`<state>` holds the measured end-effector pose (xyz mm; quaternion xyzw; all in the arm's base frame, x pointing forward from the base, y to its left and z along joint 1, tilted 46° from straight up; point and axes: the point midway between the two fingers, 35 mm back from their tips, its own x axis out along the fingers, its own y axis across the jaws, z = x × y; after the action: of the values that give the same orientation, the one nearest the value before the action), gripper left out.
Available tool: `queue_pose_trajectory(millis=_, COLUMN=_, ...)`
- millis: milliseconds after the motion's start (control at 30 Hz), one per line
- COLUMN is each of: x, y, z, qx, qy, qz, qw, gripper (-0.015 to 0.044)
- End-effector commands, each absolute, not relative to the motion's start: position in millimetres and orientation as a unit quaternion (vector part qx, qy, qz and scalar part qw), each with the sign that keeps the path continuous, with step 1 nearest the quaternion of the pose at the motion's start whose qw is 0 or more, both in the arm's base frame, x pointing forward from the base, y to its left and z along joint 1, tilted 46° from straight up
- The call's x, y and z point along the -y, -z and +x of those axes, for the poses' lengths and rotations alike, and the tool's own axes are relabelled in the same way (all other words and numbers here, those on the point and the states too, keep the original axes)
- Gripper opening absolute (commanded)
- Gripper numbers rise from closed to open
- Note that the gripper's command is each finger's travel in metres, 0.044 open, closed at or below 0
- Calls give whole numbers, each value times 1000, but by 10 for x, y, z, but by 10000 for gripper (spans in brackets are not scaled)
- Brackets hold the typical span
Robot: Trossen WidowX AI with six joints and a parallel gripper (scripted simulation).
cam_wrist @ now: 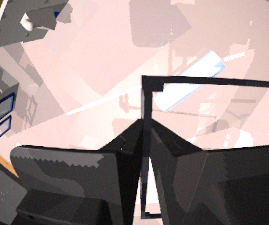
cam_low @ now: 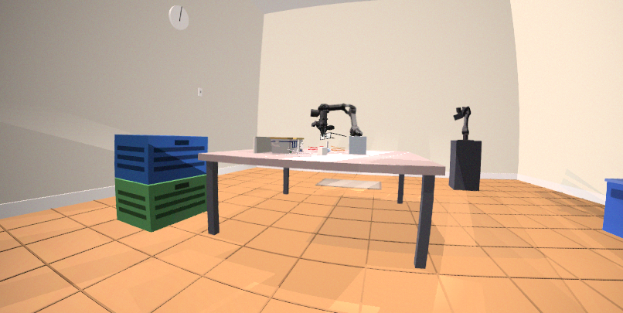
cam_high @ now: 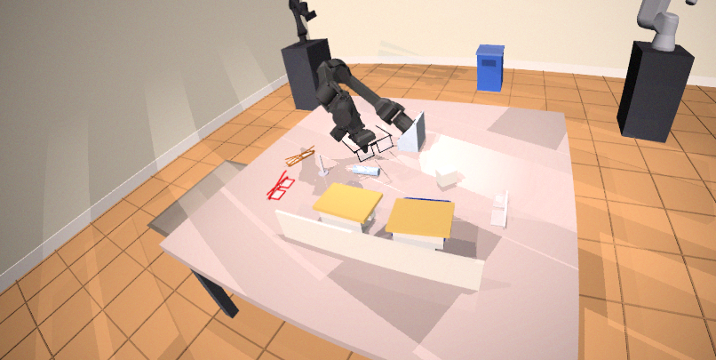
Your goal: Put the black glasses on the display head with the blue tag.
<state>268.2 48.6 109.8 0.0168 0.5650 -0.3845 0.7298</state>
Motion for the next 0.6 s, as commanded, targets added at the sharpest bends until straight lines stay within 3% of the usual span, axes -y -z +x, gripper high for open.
queue_pose_trajectory(millis=0, x=-408, y=-1148, z=2635, qx=-590, qy=352, qz=1, qw=726, gripper=0)
queue_pose_trajectory(millis=567, x=-105, y=-1458, z=2443, qx=-653, qy=174, qz=-73, qw=734, gripper=0)
